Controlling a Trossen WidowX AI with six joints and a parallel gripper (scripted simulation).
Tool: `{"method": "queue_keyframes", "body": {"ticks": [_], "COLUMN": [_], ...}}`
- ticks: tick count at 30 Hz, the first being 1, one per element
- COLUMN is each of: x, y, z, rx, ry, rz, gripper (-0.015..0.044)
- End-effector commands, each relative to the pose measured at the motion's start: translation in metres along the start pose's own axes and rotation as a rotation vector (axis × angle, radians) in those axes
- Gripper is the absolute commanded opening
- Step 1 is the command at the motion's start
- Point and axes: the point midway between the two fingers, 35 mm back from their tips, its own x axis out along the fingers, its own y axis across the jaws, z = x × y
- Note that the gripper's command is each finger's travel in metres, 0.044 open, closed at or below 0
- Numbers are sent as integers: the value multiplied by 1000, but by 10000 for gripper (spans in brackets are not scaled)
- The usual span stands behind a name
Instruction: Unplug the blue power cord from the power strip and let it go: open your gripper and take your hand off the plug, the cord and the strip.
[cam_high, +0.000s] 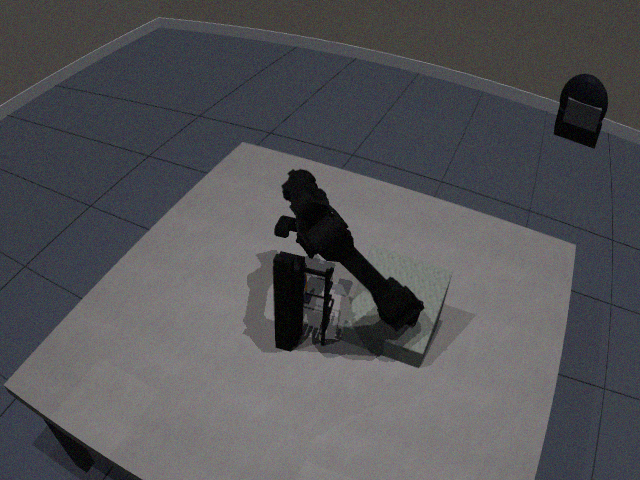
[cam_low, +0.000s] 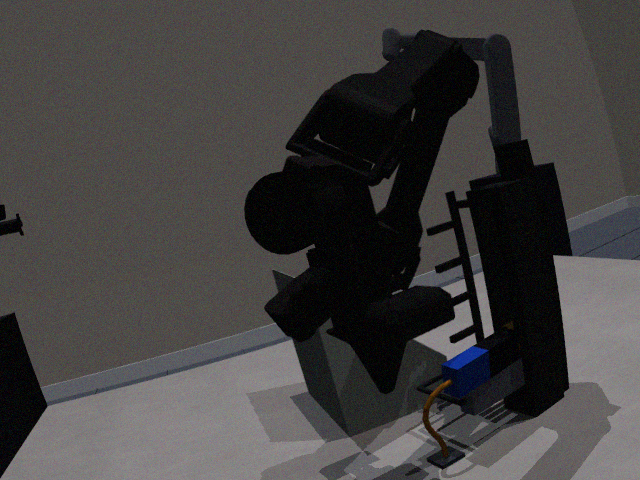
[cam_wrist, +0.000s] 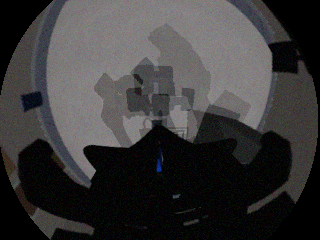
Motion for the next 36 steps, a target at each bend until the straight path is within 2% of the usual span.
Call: {"method": "queue_keyframes", "body": {"ticks": [1, 34, 36], "x": [0, 0, 0], "y": [0, 0, 0], "z": [1, 1, 0], "rx": [-6, -6, 0], "ry": [-5, -5, 0], "rz": [-2, -2, 0], "gripper": [0, 0, 53]}}
